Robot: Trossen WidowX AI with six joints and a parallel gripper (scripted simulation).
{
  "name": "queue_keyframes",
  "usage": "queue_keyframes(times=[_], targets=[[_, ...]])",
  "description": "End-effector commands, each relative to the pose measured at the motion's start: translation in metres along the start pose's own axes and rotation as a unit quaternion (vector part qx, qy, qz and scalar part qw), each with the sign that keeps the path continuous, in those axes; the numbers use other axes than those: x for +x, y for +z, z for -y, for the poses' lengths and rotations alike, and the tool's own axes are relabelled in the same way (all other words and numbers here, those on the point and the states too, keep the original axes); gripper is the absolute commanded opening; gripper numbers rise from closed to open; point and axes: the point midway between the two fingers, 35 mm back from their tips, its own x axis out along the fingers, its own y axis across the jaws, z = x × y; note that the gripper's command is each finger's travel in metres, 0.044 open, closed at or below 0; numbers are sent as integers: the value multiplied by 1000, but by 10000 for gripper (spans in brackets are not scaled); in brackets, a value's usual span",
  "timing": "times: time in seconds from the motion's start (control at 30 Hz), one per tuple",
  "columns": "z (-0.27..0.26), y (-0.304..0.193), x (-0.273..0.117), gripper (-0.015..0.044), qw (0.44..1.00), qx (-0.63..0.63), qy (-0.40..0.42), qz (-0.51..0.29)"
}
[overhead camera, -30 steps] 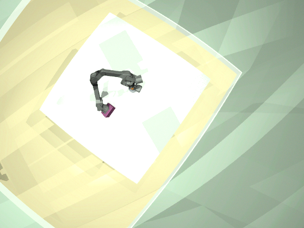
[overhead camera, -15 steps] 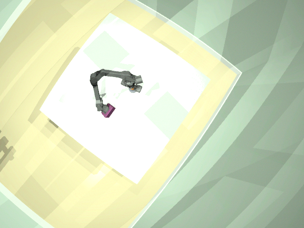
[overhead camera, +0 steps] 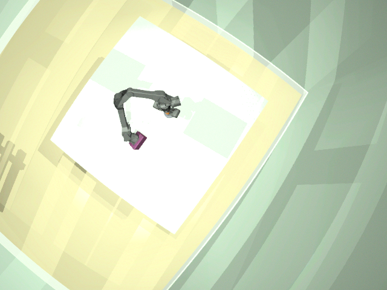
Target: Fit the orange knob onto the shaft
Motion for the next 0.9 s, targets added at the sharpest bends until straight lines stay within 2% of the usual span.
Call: queue_keyframes(times=[0.0,0.3,0.87], targets=[[-1,-1,-3,0,1000,-1,0,2],[-1,0,-3,0,994,-106,0,2],[5,6,-4,0,994,-106,0,2]])
